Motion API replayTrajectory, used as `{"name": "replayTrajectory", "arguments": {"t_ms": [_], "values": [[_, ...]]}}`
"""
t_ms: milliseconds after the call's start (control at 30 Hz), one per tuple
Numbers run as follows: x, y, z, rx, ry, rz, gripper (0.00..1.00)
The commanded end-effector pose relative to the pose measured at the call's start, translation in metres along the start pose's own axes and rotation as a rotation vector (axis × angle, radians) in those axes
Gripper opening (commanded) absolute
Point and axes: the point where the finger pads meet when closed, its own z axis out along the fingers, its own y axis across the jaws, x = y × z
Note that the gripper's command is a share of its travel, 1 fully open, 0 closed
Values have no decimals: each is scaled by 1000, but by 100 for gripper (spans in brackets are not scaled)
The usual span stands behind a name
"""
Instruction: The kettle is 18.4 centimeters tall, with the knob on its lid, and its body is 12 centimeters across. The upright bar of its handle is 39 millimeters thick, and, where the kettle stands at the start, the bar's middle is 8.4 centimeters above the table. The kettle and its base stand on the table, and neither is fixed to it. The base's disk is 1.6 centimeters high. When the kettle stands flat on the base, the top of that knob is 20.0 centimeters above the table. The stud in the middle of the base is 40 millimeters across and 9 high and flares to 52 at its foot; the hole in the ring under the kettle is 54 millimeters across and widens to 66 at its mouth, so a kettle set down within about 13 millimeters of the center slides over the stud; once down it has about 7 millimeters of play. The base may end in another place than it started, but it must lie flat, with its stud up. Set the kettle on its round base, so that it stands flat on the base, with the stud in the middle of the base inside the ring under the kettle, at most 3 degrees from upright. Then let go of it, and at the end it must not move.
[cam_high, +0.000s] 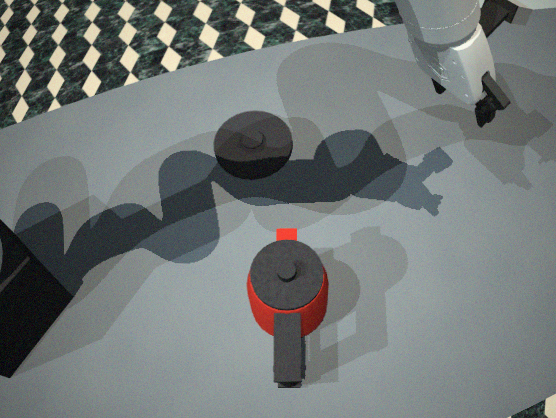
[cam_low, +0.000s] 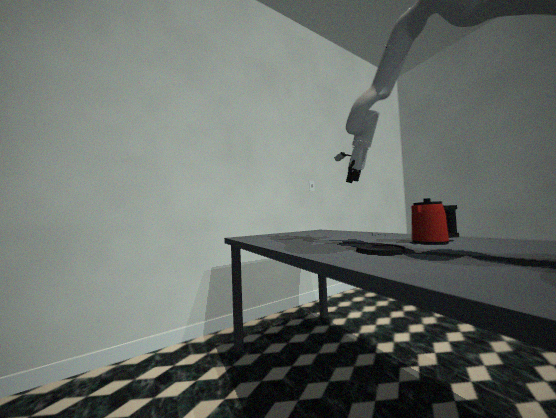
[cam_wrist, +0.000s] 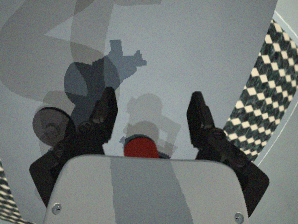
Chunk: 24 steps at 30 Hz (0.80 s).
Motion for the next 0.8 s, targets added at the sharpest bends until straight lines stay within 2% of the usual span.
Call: {"name": "replayTrajectory", "arguments": {"t_ms": [0,67,133,600,767], "values": [[-29,7,-33,12,-109,93,81],[-40,8,-44,19,-147,126,81],[-40,8,-44,19,-147,126,81],[-99,8,-113,57,-357,313,81],[-108,6,-124,62,-389,340,81]]}}
